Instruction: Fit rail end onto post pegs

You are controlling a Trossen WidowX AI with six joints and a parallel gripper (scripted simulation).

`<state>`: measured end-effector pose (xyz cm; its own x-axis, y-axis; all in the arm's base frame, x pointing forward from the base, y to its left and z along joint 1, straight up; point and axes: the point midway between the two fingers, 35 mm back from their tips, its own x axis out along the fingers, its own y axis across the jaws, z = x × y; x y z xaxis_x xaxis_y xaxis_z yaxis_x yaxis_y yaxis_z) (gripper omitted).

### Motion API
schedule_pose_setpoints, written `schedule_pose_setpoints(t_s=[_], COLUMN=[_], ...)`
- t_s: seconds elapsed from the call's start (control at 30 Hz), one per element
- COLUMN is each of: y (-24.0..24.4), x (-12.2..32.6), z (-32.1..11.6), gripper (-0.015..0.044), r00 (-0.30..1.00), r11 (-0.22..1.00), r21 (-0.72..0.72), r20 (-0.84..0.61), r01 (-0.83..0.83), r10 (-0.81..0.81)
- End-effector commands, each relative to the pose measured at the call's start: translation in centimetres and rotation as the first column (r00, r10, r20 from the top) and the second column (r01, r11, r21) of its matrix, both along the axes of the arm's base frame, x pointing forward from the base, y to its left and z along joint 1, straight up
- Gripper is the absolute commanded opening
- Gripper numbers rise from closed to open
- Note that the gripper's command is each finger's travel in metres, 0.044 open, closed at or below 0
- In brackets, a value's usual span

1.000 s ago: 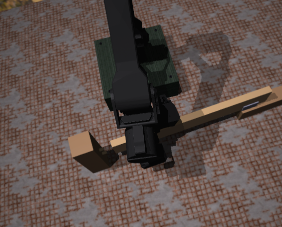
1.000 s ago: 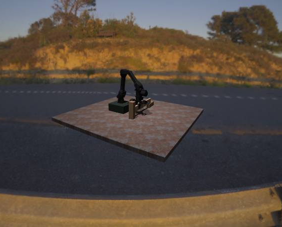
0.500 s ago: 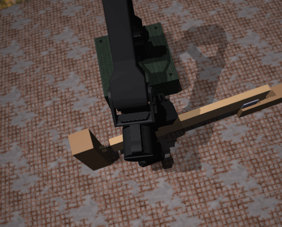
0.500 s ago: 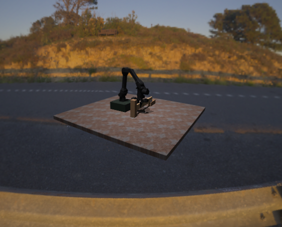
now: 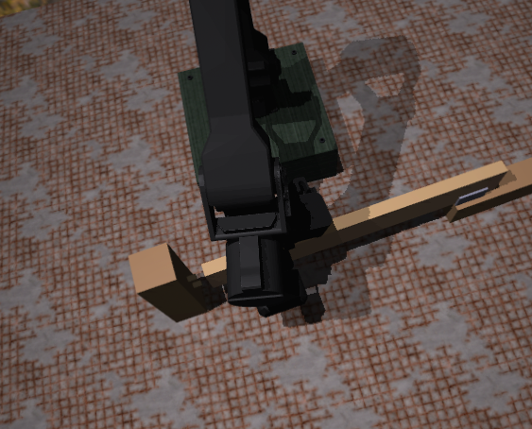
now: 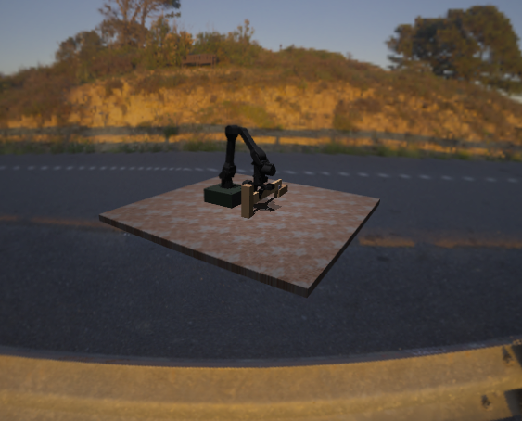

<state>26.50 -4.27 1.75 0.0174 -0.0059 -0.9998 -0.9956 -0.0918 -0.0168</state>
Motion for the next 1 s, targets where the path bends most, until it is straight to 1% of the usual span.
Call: schedule_pose_setpoints(t_s=[0.0,0.97], y=[-0.2,-1.09], x=[0.08,0.16], z=[0.04,0.08], gripper=[0.0,0.0], r00=[1.0,1.0], r11=[1.0,1.0], r21=[-0.001,-0.002], r20=[0.001,0.001], r01=[0.0,0.0], r10=[0.0,0.0])
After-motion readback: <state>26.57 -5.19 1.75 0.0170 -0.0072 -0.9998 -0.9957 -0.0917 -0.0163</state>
